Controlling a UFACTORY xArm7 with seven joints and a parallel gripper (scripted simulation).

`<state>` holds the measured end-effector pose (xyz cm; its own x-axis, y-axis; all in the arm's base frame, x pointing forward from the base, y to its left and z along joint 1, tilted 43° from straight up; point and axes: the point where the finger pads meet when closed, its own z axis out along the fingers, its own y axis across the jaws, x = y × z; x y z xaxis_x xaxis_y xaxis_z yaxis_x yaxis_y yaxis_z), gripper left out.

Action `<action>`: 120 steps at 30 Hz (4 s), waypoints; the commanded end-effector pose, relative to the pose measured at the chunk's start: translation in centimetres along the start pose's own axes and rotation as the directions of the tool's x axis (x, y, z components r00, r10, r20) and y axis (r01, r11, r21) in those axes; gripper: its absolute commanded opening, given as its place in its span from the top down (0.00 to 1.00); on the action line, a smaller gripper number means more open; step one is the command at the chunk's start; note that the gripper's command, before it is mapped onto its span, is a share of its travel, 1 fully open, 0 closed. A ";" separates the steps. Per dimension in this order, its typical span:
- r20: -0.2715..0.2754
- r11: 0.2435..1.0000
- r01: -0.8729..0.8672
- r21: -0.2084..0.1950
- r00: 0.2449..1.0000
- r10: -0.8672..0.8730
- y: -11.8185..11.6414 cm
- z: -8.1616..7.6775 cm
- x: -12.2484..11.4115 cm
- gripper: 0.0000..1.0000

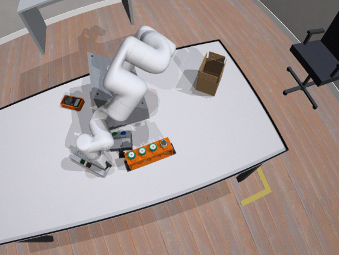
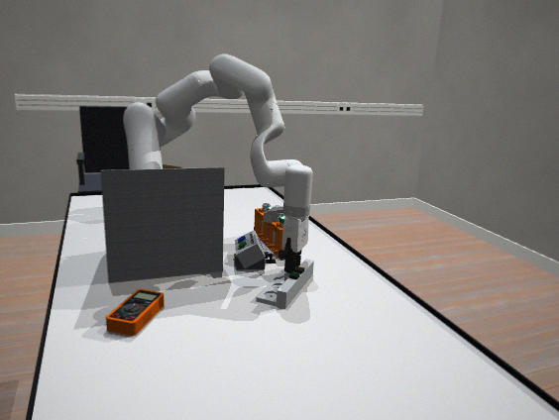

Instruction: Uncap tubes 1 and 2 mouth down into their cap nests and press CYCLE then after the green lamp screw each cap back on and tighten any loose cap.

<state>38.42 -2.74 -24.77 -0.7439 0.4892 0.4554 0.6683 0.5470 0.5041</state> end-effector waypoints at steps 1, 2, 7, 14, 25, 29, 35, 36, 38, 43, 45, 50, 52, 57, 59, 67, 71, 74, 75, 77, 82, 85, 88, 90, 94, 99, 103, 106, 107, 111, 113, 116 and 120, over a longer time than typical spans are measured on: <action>0.005 1.000 0.000 0.001 1.000 0.000 0.0 -0.1 -0.2 1.00; 0.005 1.000 0.000 0.001 1.000 0.000 0.0 -0.1 -0.2 1.00; 0.005 1.000 0.000 0.001 1.000 0.000 0.0 -0.1 -0.2 0.54; 0.005 1.000 0.000 0.001 1.000 0.000 0.0 -0.1 -0.2 0.54; 0.005 1.000 0.000 0.001 1.000 0.000 0.0 -3.1 -0.2 0.54; 0.005 1.000 0.000 0.001 1.000 0.000 0.0 -5.1 -0.2 0.54; 0.005 1.000 0.000 0.001 1.000 0.000 -0.1 -7.1 -0.2 0.54; 0.005 1.000 0.000 0.001 1.000 0.000 -0.1 -7.6 -0.2 0.54; 0.005 1.000 0.000 0.001 1.000 0.000 -0.1 -8.6 -0.2 0.54; 0.005 1.000 0.000 0.001 1.000 0.000 -0.1 -11.1 -0.2 0.54; 0.005 1.000 0.000 0.001 1.000 0.000 -0.1 -12.1 -0.2 0.54; 0.005 1.000 0.000 0.001 1.000 0.000 -0.1 -13.9 -0.2 0.54; 0.005 1.000 0.000 0.001 1.000 0.000 -0.1 -13.9 -0.2 0.54; 0.005 0.953 -0.302 -0.001 0.953 0.302 2.6 -13.9 1.8 0.54; 0.005 0.921 -0.389 -0.002 0.921 0.389 3.3 -13.9 2.4 0.54; 0.002 0.668 -0.744 -0.006 0.668 0.744 6.8 -13.9 5.0 0.54; 0.002 0.517 -0.856 -0.005 0.517 0.856 8.2 -13.9 6.0 0.54; 0.000 0.396 -0.918 -0.006 0.396 0.918 9.4 -13.9 7.0 0.54; 0.000 0.344 -0.939 -0.006 0.344 0.939 9.9 -13.9 7.3 0.54; -0.001 0.242 -0.970 -0.006 0.242 0.970 10.7 -13.9 8.0 0.54; -0.001 0.019 -1.000 -0.005 0.019 1.000 13.3 -13.9 9.9 0.54; -0.001 0.019 -1.000 -0.005 0.019 1.000 14.5 -13.9 10.8 0.54; -0.001 0.019 -1.000 -0.005 0.019 1.000 15.8 -13.9 11.8 0.54; -0.001 0.019 -1.000 -0.005 0.019 1.000 17.2 -13.9 12.9 0.54; -0.002 0.019 -1.000 -0.005 0.019 1.000 19.8 -13.8 14.9 0.54; -0.002 0.019 -1.000 -0.005 0.019 1.000 21.0 -13.9 15.8 0.54; -0.002 0.019 -1.000 -0.005 0.019 1.000 21.0 -13.8 15.8 0.54; -0.002 0.019 -1.000 -0.005 0.019 1.000 21.0 -13.0 15.8 0.54; -0.002 0.019 -1.000 -0.005 0.019 1.000 21.0 -12.7 15.8 0.54; -0.002 0.019 -1.000 -0.005 0.019 1.000 21.0 -11.4 15.8 0.54; -0.002 0.019 -1.000 -0.004 0.019 1.000 21.0 -10.8 15.8 0.54; -0.002 0.019 -1.000 -0.004 0.019 1.000 21.0 -10.3 15.8 0.54; -0.002 0.019 -1.000 -0.004 0.019 1.000 21.0 -10.3 15.8 0.54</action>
<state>40.59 9.67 0.50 0.6536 0.5570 0.5124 0.7569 -0.4778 -0.4460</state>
